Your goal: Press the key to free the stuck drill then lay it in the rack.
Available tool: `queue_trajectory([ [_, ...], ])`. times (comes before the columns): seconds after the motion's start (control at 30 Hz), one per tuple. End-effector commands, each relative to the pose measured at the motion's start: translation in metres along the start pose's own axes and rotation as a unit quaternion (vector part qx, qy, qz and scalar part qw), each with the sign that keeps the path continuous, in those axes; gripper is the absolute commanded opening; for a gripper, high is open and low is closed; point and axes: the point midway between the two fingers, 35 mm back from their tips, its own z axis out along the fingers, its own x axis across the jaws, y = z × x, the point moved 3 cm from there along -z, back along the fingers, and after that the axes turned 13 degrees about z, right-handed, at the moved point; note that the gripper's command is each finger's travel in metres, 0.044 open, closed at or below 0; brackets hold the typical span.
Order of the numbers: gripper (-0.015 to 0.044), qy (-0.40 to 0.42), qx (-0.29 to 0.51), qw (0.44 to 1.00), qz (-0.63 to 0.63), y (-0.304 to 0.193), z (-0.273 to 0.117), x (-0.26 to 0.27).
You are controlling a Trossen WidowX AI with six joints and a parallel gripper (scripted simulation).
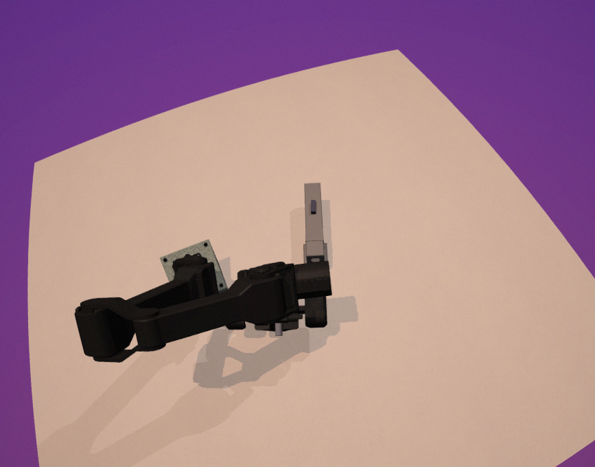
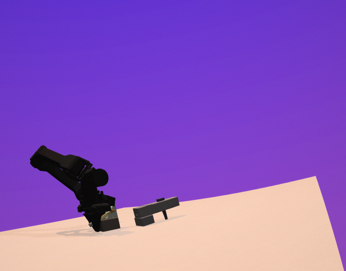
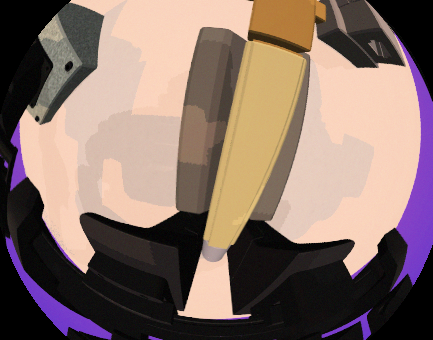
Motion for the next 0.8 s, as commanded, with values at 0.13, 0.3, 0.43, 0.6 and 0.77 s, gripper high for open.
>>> queue_trajectory([
  [0.13, 0.0000, 0.004, -0.004, 1.000, -0.002, 0.0016, -0.0026, 0.0029],
  [0.3, 0.0000, 0.004, -0.004, 1.000, -0.002, 0.0016, -0.0039, 0.0022],
  [0.43, 0.0000, 0.004, -0.004, 1.000, -0.002, 0.0015, -0.0044, 0.0015],
  [0.6, 0.0000, 0.004, -0.004, 1.000, -0.002, 0.0015, -0.0047, 0.0003],
  [0.77, 0.0000, 0.004, -0.004, 1.000, -0.001, 0.0015, -0.0047, -0.0010],
])
